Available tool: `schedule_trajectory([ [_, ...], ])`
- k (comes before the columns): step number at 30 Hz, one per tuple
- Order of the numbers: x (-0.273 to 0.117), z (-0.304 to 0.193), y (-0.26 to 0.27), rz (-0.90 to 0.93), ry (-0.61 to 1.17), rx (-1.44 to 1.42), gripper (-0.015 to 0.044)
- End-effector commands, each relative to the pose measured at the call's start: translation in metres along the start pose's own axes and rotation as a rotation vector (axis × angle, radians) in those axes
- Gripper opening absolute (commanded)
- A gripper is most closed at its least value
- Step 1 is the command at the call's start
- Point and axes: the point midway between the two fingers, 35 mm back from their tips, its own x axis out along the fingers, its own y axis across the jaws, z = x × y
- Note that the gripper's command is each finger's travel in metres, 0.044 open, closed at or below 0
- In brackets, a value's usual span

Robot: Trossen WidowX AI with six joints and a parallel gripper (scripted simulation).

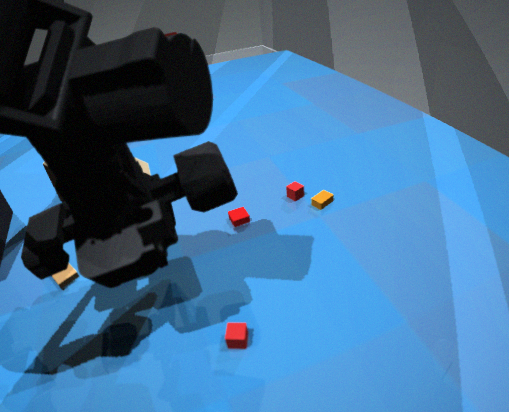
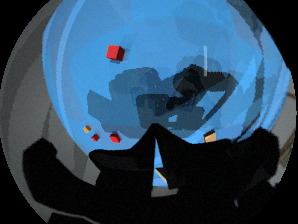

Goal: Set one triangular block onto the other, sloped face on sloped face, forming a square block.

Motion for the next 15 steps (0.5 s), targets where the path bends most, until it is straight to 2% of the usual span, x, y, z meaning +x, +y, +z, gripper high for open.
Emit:
schedule_trajectory([
  [1,-0.001,-0.064,-0.001,-0.078,0.034,-0.007,0.0000],
  [10,-0.031,-0.196,-0.031,-0.169,-0.072,-0.052,0.0000],
  [15,-0.037,-0.212,-0.039,-0.165,-0.107,-0.062,0.0000],
])
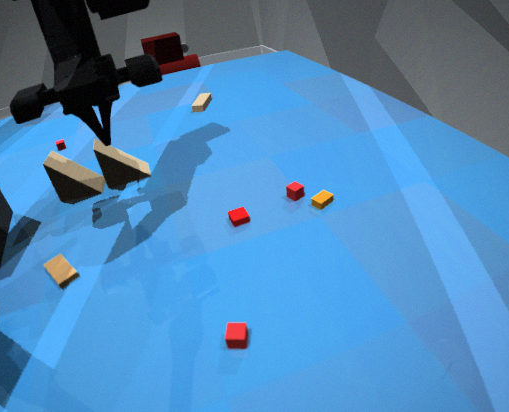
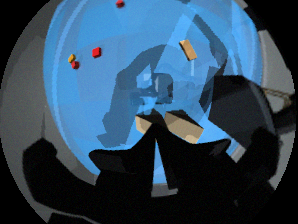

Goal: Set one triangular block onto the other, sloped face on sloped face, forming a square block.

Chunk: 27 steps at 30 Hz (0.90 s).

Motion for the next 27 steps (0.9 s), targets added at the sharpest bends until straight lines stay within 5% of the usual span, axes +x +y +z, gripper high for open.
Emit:
schedule_trajectory([
  [1,0.003,-0.001,-0.005,-0.016,-0.029,0.014,0.0000],
  [27,0.042,0.000,-0.005,-0.015,-0.028,0.014,0.0000],
])
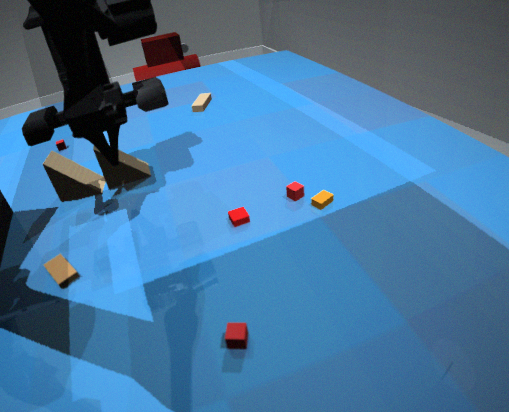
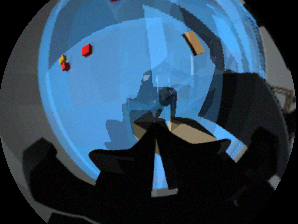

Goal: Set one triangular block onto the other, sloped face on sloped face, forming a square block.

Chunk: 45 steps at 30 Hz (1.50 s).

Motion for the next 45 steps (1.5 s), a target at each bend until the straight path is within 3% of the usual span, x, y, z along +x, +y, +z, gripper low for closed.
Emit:
schedule_trajectory([
  [1,0.010,-0.001,-0.004,-0.012,-0.007,-0.011,0.0000],
  [19,0.029,-0.001,-0.005,-0.013,-0.010,-0.011,0.0000],
  [45,0.025,-0.051,-0.001,-0.012,-0.007,-0.011,0.0000],
])
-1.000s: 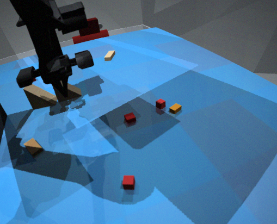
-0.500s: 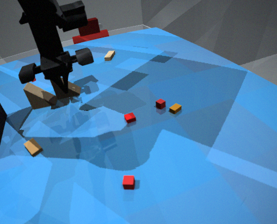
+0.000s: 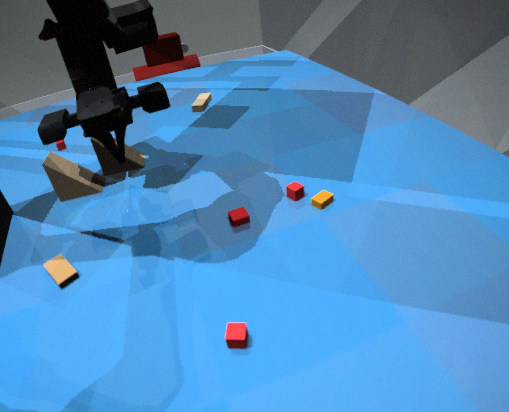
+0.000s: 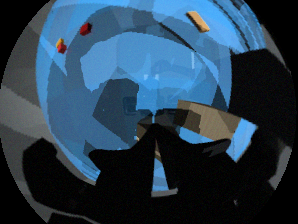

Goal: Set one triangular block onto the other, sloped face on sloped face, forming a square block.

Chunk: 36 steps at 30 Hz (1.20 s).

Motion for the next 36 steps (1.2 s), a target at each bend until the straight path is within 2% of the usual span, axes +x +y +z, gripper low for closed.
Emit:
schedule_trajectory([
  [1,0.005,-0.009,-0.005,-0.018,0.001,-0.008,0.0000],
  [24,0.004,-0.050,-0.005,-0.018,0.003,-0.007,0.0000],
  [27,-0.017,-0.050,-0.001,-0.013,0.005,-0.005,0.0000],
  [31,-0.078,-0.045,0.002,-0.002,0.007,-0.001,0.0000],
  [34,-0.081,-0.045,0.001,-0.001,0.007,0.000,0.0000],
  [36,-0.075,-0.048,0.002,0.009,0.007,-0.010,0.0053],
])
